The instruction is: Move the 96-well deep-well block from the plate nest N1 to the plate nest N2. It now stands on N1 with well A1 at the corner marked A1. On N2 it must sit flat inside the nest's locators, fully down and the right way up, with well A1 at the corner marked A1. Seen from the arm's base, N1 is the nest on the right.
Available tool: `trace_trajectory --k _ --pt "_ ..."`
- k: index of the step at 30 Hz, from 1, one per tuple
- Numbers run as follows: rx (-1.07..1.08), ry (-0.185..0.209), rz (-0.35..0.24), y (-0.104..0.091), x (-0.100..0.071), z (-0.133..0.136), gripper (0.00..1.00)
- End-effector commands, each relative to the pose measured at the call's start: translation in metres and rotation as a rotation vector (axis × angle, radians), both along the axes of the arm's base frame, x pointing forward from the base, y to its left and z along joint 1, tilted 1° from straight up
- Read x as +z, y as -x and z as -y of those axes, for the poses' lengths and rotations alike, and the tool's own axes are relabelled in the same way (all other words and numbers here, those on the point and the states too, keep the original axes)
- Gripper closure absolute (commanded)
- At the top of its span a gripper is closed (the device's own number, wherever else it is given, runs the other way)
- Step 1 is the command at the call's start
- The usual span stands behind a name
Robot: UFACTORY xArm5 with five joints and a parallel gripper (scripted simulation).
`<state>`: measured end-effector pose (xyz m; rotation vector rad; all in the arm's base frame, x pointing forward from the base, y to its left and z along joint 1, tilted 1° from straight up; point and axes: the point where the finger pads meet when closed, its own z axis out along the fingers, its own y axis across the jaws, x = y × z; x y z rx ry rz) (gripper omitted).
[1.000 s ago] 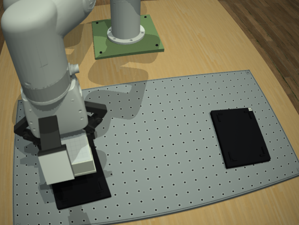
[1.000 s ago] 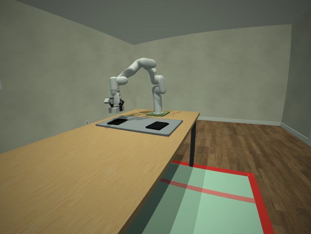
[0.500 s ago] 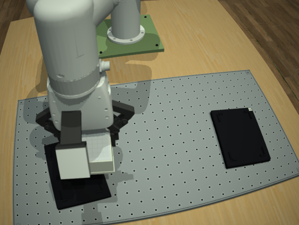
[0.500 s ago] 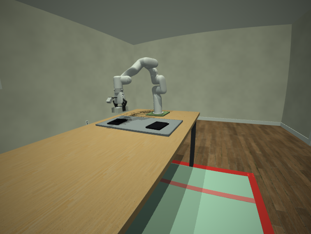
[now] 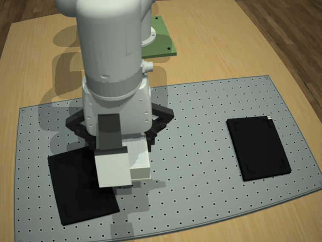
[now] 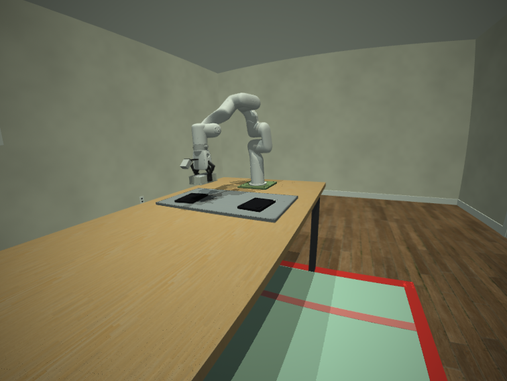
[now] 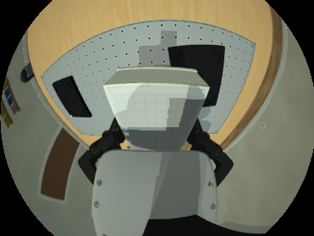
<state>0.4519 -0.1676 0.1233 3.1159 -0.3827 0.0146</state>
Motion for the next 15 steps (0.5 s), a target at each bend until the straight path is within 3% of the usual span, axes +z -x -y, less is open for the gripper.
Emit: trace_trajectory --k 1,15 --pt "-0.001 0.001 0.004 -0.003 0.001 -0.015 1.0" --pt "-0.001 0.0 0.003 -0.008 0.001 -0.054 1.0"
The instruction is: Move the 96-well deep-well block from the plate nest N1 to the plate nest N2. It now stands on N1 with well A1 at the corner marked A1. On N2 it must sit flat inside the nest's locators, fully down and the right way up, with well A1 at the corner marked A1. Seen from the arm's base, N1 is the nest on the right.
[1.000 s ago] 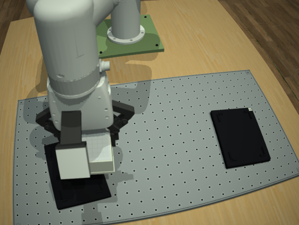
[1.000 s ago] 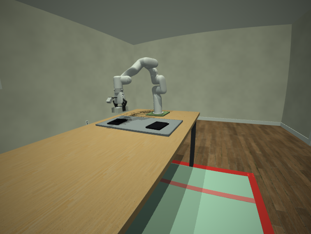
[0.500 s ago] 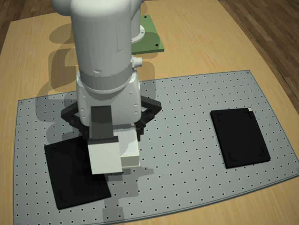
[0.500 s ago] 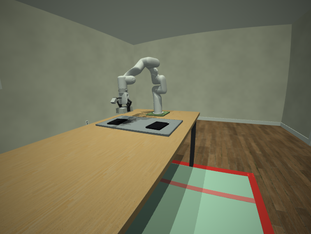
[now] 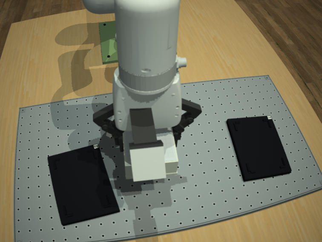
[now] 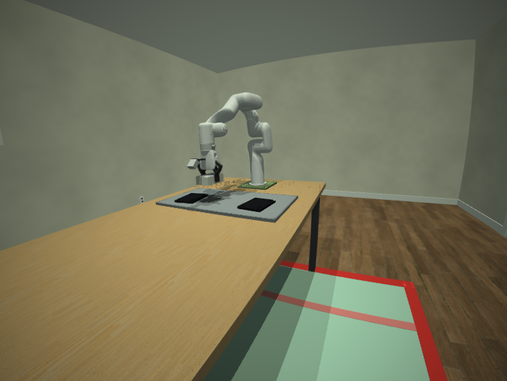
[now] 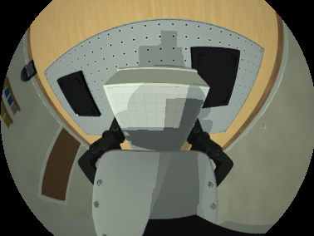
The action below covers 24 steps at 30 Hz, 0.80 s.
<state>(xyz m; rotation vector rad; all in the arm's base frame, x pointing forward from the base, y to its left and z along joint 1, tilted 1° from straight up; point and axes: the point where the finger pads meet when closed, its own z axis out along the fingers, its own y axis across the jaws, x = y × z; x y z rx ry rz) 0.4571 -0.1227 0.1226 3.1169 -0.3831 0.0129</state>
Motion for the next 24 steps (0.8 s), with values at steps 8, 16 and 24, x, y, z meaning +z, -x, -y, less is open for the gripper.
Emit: trace_trajectory --k 8,16,24 --pt "-0.001 0.0 0.004 -0.006 0.001 -0.036 1.0" --pt "-0.001 -0.001 0.003 -0.008 0.001 -0.059 1.0" --pt "-0.001 -0.001 0.002 -0.011 0.0 -0.083 1.0"
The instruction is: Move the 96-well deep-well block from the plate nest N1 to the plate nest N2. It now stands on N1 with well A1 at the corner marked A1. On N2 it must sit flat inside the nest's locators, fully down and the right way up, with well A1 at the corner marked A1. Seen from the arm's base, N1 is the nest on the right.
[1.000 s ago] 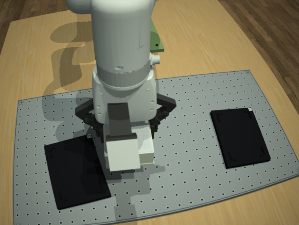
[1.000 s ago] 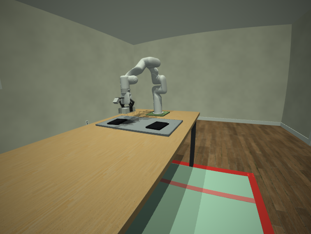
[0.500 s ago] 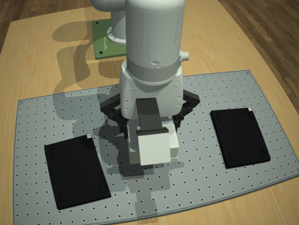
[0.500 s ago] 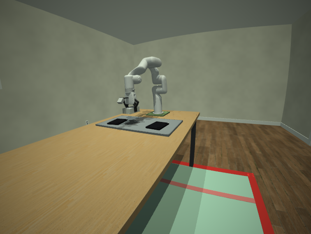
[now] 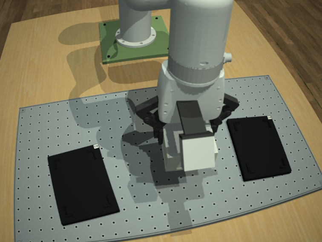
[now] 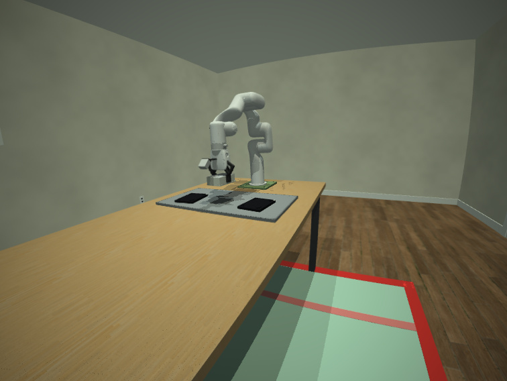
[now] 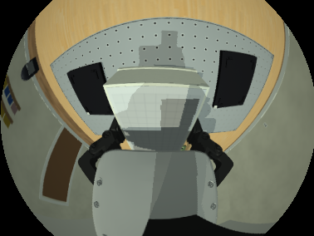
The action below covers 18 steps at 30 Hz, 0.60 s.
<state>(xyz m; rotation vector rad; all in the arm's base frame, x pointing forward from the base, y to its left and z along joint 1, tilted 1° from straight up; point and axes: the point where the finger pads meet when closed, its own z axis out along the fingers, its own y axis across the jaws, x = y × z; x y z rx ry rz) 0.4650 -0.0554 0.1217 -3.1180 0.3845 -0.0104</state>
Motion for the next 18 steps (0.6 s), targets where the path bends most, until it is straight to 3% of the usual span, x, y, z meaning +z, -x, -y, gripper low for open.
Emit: trace_trajectory --k 1,18 --pt "0.0 0.0 0.004 -0.004 0.001 -0.019 1.0" --pt "0.0 -0.001 0.002 -0.01 0.001 -0.069 1.0"
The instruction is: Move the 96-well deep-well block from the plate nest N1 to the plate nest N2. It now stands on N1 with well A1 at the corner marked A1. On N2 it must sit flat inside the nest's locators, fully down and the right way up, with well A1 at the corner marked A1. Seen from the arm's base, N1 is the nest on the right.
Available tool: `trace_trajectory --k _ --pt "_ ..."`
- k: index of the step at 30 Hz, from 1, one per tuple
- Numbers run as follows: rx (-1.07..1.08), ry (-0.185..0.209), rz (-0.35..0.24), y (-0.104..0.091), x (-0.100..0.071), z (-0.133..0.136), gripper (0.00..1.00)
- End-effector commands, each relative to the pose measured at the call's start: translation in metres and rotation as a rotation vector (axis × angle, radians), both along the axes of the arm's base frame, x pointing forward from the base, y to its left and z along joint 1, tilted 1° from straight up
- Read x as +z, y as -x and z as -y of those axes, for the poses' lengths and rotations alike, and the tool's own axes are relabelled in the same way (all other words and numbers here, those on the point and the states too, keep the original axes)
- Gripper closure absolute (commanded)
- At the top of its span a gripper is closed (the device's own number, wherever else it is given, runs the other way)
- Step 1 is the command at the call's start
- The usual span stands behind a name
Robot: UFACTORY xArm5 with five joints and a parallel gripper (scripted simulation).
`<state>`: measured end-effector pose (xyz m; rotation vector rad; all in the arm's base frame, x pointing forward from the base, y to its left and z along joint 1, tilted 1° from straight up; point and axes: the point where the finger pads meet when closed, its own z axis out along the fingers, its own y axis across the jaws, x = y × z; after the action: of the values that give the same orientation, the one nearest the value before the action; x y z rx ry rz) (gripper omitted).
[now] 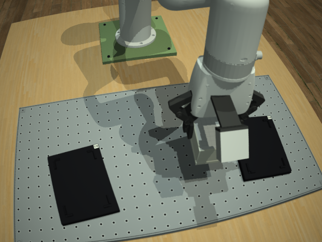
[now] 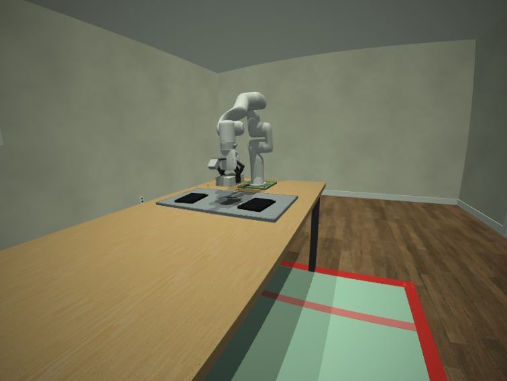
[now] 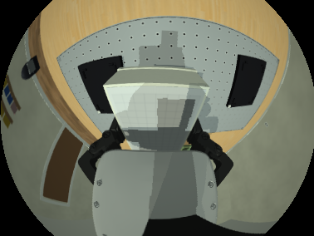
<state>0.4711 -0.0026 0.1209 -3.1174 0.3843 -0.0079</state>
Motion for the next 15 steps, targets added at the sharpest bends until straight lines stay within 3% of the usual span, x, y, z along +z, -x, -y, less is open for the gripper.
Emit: trace_trajectory --k 1,15 --pt "0.0 0.0 0.003 -0.004 0.001 -0.019 1.0" --pt "0.0 -0.001 0.002 -0.008 0.001 -0.059 1.0"
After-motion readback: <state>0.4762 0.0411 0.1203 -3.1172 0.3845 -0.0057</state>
